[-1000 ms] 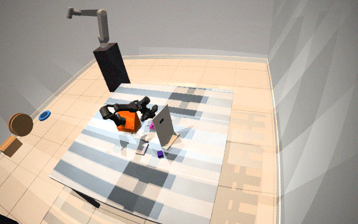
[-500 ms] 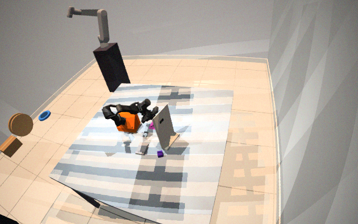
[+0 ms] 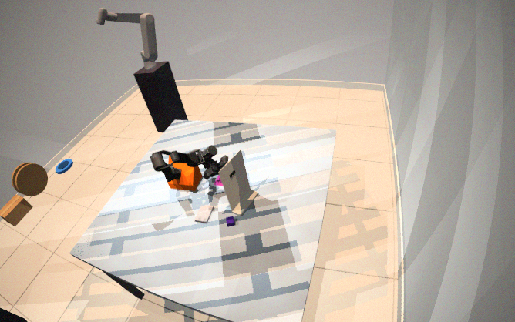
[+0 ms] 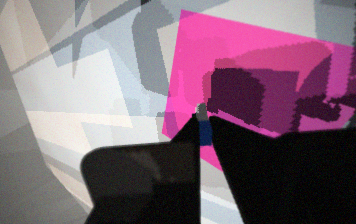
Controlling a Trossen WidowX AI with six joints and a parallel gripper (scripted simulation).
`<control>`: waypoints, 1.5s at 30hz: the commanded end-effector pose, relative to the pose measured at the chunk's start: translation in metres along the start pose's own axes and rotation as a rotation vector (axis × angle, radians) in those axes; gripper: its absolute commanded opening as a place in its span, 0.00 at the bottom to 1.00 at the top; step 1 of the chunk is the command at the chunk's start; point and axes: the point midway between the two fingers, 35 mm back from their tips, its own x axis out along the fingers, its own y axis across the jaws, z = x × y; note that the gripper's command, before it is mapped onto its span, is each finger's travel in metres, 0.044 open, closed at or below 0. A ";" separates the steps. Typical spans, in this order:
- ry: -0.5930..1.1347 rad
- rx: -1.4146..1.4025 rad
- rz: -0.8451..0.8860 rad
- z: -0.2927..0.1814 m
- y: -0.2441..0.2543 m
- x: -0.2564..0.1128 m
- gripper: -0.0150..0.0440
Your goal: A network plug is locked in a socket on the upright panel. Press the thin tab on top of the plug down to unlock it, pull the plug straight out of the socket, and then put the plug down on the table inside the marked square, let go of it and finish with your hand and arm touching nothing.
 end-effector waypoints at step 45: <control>0.002 -0.008 -0.008 0.002 -0.006 0.001 0.52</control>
